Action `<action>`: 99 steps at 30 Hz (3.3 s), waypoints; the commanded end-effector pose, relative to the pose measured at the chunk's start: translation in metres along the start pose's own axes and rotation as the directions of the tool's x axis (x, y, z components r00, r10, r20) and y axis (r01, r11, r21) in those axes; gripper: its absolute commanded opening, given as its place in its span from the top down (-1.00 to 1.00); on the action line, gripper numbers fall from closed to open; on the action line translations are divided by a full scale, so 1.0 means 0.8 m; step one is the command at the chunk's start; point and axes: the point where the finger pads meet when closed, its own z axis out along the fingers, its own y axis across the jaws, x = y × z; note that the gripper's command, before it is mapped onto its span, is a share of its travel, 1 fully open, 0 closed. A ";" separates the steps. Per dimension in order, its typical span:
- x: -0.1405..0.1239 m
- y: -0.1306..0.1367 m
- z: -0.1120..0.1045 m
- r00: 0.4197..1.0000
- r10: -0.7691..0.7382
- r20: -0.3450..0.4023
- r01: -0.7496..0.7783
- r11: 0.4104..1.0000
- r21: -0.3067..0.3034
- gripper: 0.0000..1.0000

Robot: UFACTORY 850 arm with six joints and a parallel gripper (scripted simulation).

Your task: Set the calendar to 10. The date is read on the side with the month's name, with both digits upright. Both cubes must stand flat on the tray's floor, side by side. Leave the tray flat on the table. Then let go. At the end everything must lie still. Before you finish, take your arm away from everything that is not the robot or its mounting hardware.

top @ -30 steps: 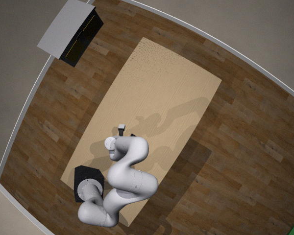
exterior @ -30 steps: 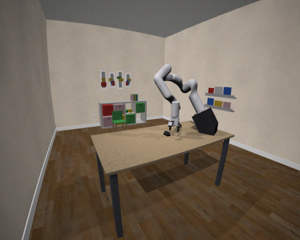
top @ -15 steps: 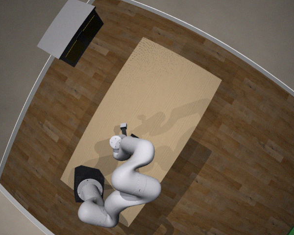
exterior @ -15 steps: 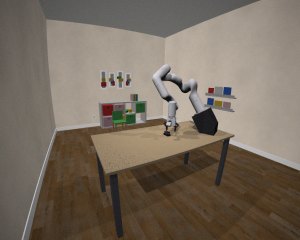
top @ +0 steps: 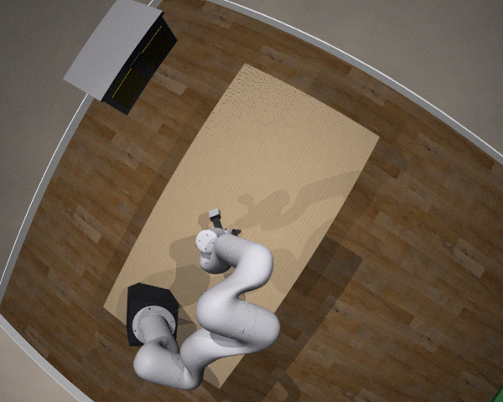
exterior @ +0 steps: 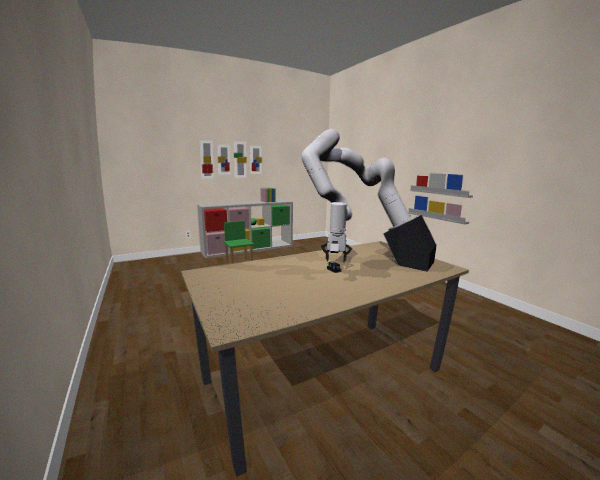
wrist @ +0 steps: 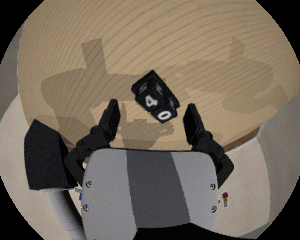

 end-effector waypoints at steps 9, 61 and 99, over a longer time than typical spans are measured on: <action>0.000 0.022 0.000 0.982 -0.186 0.007 0.186 0.982 0.008 -1.00; -0.004 0.155 0.001 0.749 -0.662 0.002 0.662 0.749 0.011 -1.00; -0.004 0.155 0.048 0.749 -0.662 0.002 0.662 0.749 0.011 -1.00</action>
